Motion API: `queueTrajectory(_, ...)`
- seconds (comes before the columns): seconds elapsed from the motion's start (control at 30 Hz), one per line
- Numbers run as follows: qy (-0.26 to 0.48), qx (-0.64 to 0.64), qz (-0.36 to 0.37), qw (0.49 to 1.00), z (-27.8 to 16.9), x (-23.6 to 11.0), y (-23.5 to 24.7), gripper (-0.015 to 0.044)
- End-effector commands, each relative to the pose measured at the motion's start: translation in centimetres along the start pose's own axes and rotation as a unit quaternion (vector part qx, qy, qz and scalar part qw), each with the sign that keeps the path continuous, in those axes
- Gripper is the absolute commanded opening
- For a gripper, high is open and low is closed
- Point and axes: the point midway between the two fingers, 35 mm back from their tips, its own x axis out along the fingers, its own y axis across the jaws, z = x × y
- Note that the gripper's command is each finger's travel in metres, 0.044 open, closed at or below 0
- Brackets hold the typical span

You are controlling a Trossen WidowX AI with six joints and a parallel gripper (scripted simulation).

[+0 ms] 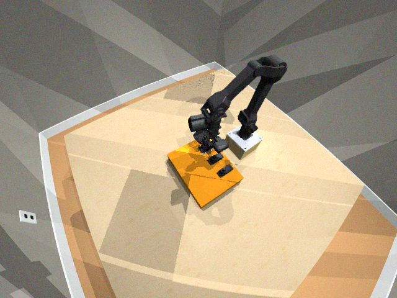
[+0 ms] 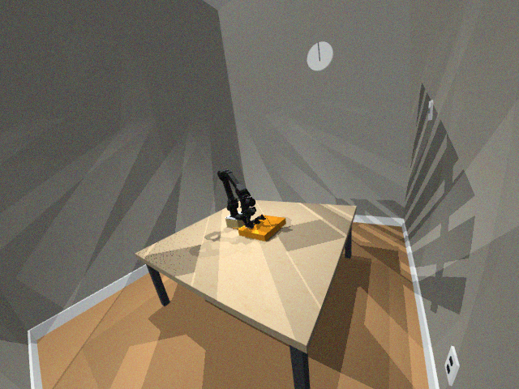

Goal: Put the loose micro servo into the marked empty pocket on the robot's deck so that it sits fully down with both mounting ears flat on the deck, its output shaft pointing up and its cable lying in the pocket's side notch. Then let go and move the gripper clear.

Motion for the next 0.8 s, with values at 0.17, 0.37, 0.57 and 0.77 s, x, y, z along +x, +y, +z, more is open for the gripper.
queueTrajectory(0.17,0.0,-0.001,0.001,1.0,0.0,0.8,0.0,0.0)
queueTrajectory(0.37,0.0,-0.001,0.001,1.0,0.0,1.3,0.0,0.0)
queueTrajectory(0.57,0.0,-0.001,0.001,1.0,0.0,1.2,0.0,0.0079)
queueTrajectory(0.77,0.0,-0.001,0.001,1.0,0.0,1.0,0.0,0.0187)
